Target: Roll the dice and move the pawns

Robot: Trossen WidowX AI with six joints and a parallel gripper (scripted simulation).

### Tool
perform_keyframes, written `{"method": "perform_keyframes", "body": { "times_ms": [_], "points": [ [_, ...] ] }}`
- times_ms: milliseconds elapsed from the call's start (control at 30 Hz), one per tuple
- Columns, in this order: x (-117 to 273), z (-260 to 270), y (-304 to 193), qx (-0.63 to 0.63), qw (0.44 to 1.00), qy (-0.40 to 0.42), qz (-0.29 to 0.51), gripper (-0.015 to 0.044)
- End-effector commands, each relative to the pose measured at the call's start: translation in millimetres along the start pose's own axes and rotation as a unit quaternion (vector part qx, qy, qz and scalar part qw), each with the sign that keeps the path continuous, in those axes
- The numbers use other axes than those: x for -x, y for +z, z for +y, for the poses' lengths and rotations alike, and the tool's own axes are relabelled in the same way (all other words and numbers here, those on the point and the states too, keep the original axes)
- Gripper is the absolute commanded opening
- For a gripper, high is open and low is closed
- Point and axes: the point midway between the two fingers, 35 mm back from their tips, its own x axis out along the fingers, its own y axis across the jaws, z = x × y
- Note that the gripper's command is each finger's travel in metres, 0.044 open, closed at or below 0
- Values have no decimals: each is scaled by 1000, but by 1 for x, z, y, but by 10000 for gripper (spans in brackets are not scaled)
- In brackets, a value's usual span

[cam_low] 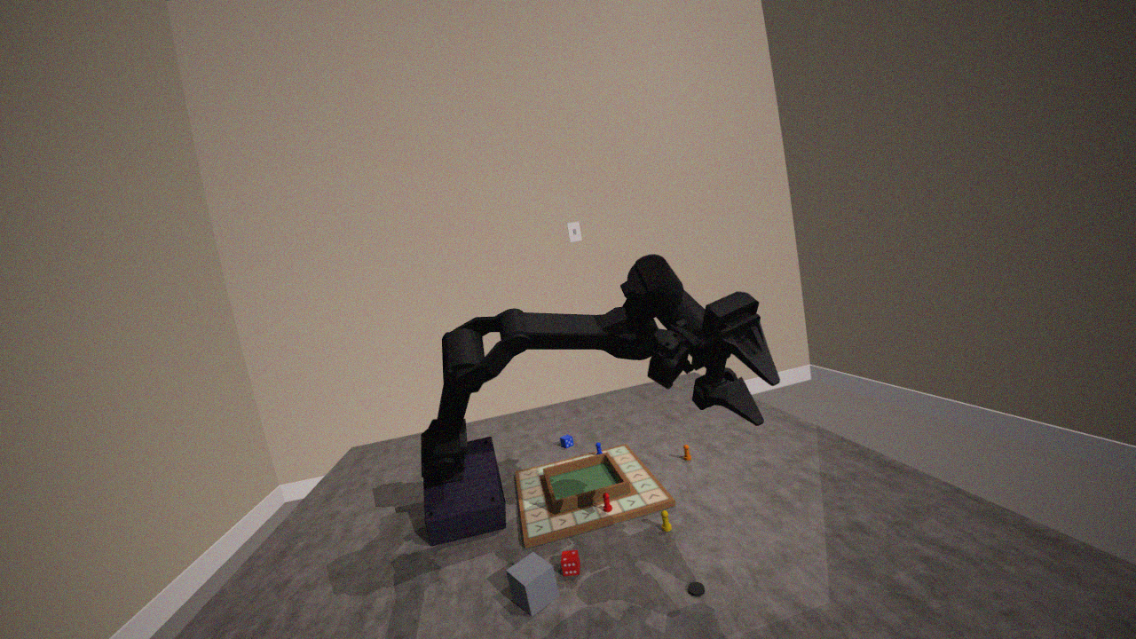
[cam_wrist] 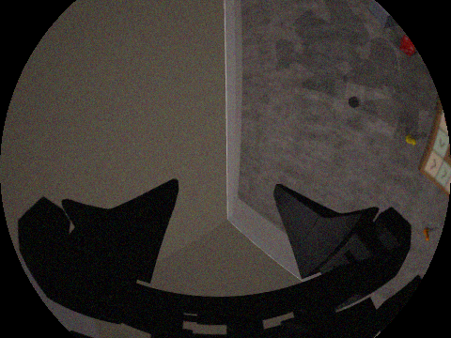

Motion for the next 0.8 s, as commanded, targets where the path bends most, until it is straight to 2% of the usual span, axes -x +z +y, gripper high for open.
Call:
{"method": "perform_keyframes", "body": {
  "times_ms": [0, 133, 300, 433, 567, 767],
  "points": [
    [-1, 0, 0, 9, 1000, 0, 1, 374],
    [-10, -13, 7, 179, 983, -6, 28, 275],
    [-20, -43, 24, 420, 904, -25, 76, 275],
    [-21, -76, 46, 587, 798, -45, 126, 275],
    [-16, -113, 77, 723, 663, -69, 185, 275],
    [-4, -151, 121, 824, 499, -96, 251, 275]
  ]
}}
